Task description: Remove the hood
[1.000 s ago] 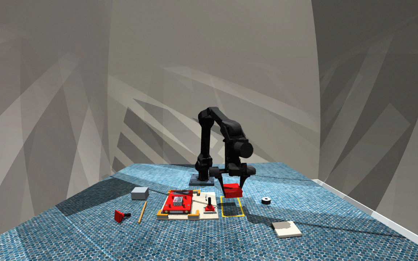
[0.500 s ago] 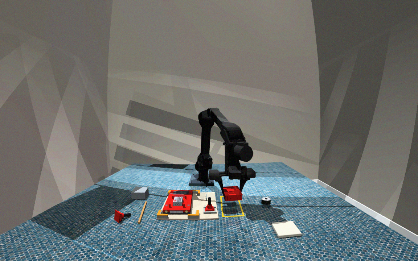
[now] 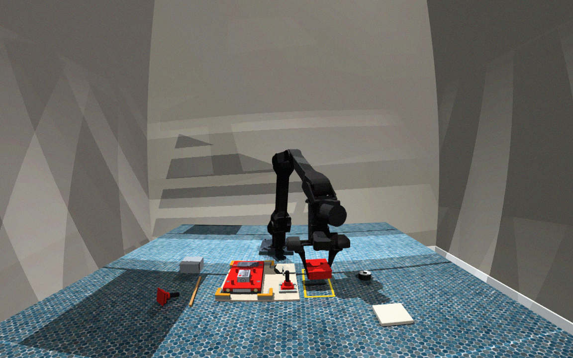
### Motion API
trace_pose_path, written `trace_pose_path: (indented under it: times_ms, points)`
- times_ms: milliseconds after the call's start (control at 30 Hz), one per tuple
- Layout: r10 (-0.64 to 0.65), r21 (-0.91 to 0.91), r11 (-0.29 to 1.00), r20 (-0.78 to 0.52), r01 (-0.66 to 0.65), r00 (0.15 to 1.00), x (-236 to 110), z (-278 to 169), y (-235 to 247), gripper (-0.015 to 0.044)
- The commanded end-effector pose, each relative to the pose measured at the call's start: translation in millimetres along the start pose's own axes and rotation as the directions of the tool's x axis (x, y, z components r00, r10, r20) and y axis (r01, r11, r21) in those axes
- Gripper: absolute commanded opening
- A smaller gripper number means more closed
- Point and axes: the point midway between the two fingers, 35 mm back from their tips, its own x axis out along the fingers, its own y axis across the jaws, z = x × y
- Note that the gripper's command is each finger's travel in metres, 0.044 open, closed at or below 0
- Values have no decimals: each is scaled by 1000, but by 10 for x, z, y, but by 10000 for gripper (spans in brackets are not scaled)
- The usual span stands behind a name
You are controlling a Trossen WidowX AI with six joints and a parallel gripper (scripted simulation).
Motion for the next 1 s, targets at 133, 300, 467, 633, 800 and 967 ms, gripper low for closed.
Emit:
trace_pose_path:
  times_ms: [133, 300, 467, 633, 800, 967]
  points:
    - [-4, -1, 1000, -1, 4, 1000, 82, -14, -11, 0]
    - [-4, -1, 1000, -1, 4, 1000, 123, -20, -14, 0]
    - [-4, -1, 1000, -1, 4, 1000, 130, -20, -13, 0]
    - [-4, -1, 1000, -1, 4, 1000, 150, -20, -13, 0]
    - [-4, -1, 1000, -1, 4, 1000, 174, -19, -13, 0]
    - [-4, -1, 1000, -1, 4, 1000, 199, -19, -13, 0]
